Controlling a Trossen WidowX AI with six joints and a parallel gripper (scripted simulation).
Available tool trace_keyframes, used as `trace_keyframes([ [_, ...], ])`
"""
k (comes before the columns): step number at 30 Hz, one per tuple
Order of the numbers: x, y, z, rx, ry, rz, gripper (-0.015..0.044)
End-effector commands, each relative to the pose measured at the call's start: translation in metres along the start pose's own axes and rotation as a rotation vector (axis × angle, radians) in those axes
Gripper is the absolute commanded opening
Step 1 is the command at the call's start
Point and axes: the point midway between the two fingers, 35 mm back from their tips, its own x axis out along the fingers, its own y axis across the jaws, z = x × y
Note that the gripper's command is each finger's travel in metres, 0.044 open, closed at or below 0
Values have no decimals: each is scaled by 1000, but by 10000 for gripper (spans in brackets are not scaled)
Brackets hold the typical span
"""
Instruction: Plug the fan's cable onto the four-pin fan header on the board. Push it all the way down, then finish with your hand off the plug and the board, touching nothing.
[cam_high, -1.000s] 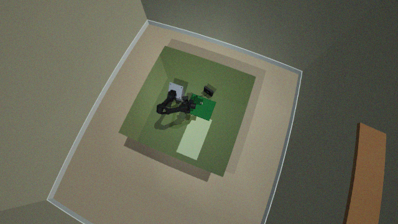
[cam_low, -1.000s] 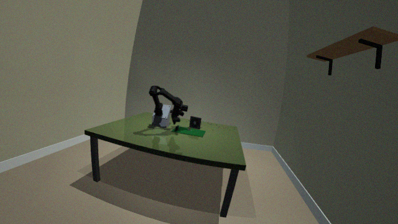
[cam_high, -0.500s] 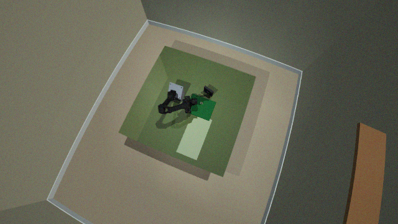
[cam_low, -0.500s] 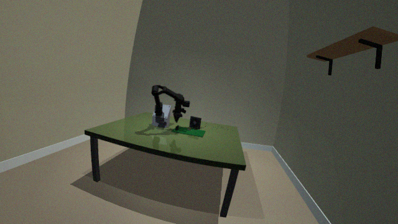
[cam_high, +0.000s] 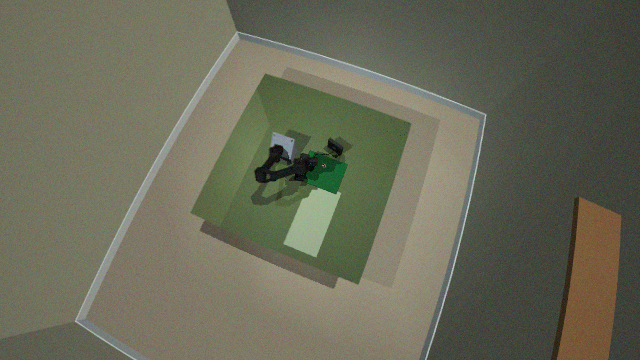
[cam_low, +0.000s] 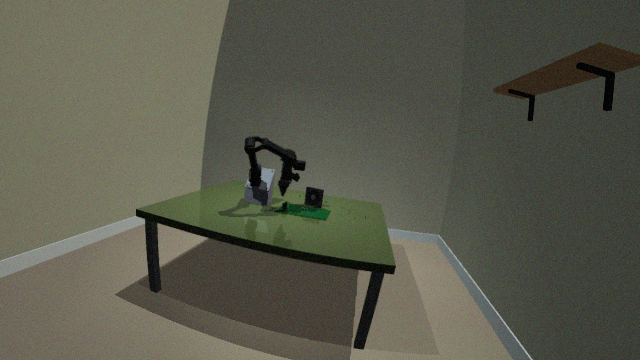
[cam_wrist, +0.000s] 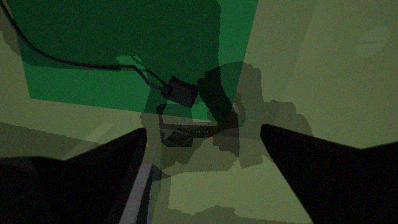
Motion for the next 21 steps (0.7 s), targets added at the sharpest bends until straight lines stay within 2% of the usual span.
trace_keyframes([
  [1, -17, 4, 6, 490, -7, 7, 440],
  [7, -34, 9, 8, 986, -12, 6, 440],
  [21, -56, 14, 8, 1559, -24, 5, 440],
])
